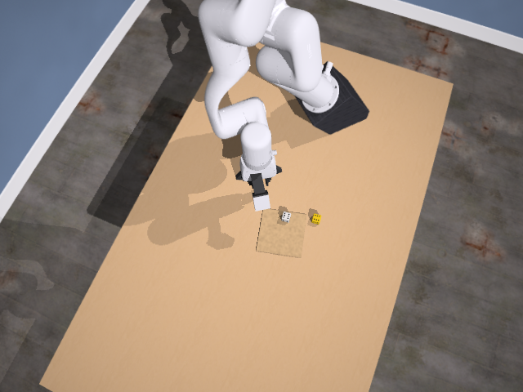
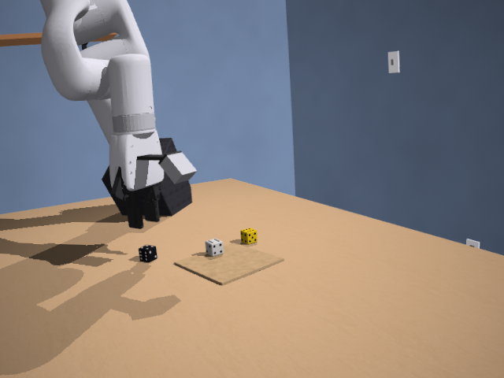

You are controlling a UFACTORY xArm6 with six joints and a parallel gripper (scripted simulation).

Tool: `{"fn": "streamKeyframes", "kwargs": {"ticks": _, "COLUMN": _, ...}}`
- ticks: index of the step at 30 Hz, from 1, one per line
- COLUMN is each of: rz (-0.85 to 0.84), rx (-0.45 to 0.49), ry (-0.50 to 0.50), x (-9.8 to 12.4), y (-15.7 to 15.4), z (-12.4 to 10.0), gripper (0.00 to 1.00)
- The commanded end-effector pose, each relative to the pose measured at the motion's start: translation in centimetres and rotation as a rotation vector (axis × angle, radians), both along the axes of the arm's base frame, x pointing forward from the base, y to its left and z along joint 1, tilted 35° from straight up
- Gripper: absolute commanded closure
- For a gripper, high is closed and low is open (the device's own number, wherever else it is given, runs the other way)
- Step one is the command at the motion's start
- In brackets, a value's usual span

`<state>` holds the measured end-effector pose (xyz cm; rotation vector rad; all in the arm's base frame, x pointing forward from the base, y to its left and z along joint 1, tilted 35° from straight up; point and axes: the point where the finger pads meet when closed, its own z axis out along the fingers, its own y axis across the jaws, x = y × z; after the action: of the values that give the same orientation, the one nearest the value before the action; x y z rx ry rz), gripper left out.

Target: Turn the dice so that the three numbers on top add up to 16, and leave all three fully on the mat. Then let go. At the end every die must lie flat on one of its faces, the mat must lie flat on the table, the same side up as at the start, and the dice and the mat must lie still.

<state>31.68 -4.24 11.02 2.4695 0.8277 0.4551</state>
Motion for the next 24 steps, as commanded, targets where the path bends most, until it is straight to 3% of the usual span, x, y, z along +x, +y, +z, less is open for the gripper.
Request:
{"fn": "streamKeyframes", "kwargs": {"ticks": 1, "rz": 0.0, "rx": -0.001, "ry": -0.004, "x": 0.3, "y": -0.2, "z": -0.3, "gripper": 0.58}}
{"fn": "streamKeyframes", "kwargs": {"ticks": 24, "rz": 0.0, "rx": -0.001, "ry": -0.004, "x": 1.5, "y": -1.2, "z": -2.6, "gripper": 0.58}}
